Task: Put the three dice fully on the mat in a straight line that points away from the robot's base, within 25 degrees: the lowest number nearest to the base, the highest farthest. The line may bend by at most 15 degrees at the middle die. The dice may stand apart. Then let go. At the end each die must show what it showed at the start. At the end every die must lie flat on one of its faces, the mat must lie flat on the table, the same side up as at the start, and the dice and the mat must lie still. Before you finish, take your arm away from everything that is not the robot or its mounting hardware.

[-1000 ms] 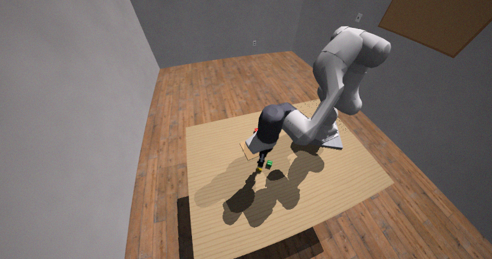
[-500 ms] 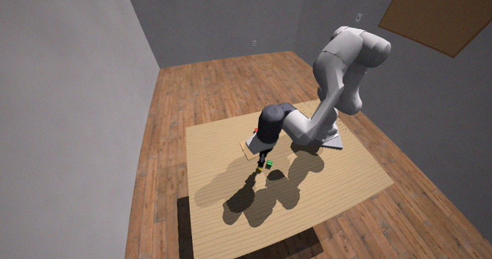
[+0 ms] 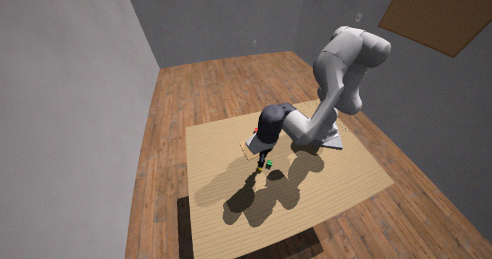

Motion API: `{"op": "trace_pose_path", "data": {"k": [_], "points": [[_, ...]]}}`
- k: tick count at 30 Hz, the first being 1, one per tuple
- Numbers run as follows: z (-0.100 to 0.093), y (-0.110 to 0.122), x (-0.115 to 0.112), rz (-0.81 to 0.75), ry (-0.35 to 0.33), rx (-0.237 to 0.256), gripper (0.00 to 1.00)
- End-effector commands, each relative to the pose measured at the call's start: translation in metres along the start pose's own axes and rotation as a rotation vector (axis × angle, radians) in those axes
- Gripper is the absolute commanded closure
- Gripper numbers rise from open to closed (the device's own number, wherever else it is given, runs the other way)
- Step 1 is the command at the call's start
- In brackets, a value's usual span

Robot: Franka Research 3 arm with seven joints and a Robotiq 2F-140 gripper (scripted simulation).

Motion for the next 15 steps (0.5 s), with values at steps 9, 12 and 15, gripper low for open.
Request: {"op": "trace_pose_path", "data": {"k": [9, 12, 15], "points": [[0.009, 0.000, 0.000, -0.002, -0.002, 0.002, 0.72], [0.010, 0.000, 0.000, -0.002, -0.002, 0.002, 0.72], [0.014, 0.000, 0.000, -0.002, -0.002, 0.002, 0.72]]}}
Point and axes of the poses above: the point where the finger pads meet when closed, its own z axis out along the fingers, its own y axis across the jaws, x = y × z, the point moved 7 cm from there along -z, back along the fingers, and after that the axes turned 5 degrees about -z, right-handed, at the moved point
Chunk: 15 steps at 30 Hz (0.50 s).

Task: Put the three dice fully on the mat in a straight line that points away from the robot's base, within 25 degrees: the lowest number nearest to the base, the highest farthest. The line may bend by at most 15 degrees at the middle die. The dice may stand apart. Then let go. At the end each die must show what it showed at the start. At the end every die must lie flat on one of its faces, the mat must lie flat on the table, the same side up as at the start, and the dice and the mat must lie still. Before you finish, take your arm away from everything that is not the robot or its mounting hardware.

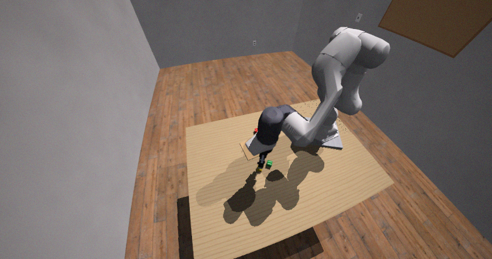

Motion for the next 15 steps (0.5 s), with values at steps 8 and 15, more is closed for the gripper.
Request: {"op": "trace_pose_path", "data": {"k": [8, 15], "points": [[0.016, 0.000, 0.001, 0.000, 0.000, 0.004, 0.72], [0.024, 0.000, 0.001, 0.000, 0.000, 0.004, 0.72]]}}
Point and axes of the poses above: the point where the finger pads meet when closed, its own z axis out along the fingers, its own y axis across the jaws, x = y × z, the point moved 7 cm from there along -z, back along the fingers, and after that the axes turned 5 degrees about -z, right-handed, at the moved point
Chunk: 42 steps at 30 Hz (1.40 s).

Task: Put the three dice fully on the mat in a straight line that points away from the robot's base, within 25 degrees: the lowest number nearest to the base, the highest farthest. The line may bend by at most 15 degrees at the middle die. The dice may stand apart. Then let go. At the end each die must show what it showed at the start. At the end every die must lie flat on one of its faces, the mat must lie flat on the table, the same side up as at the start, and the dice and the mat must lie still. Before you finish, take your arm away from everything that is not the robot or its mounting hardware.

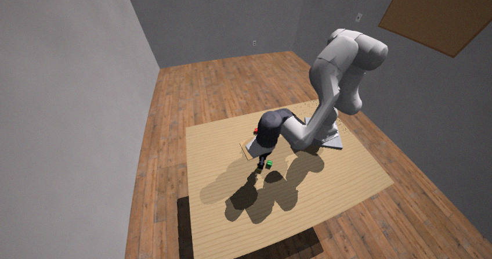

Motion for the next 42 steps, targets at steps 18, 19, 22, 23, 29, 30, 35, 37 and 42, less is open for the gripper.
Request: {"op": "trace_pose_path", "data": {"k": [18, 19, 22, 23, 29, 30, 35, 37, 42], "points": [[0.020, -0.001, 0.002, 0.000, 0.004, 0.007, 0.72], [0.020, -0.001, 0.002, 0.000, 0.004, 0.007, 0.72], [0.021, -0.001, 0.002, 0.000, 0.004, 0.007, 0.72], [0.021, -0.001, 0.002, 0.000, 0.004, 0.007, 0.72], [0.022, -0.001, 0.002, 0.000, 0.004, 0.007, 0.72], [0.022, -0.001, 0.002, 0.000, 0.004, 0.007, 0.72], [0.022, -0.001, 0.002, 0.000, 0.004, 0.007, 0.72], [0.022, -0.001, 0.002, 0.000, 0.004, 0.007, 0.72], [0.022, -0.001, 0.002, 0.000, 0.004, 0.007, 0.72]]}}
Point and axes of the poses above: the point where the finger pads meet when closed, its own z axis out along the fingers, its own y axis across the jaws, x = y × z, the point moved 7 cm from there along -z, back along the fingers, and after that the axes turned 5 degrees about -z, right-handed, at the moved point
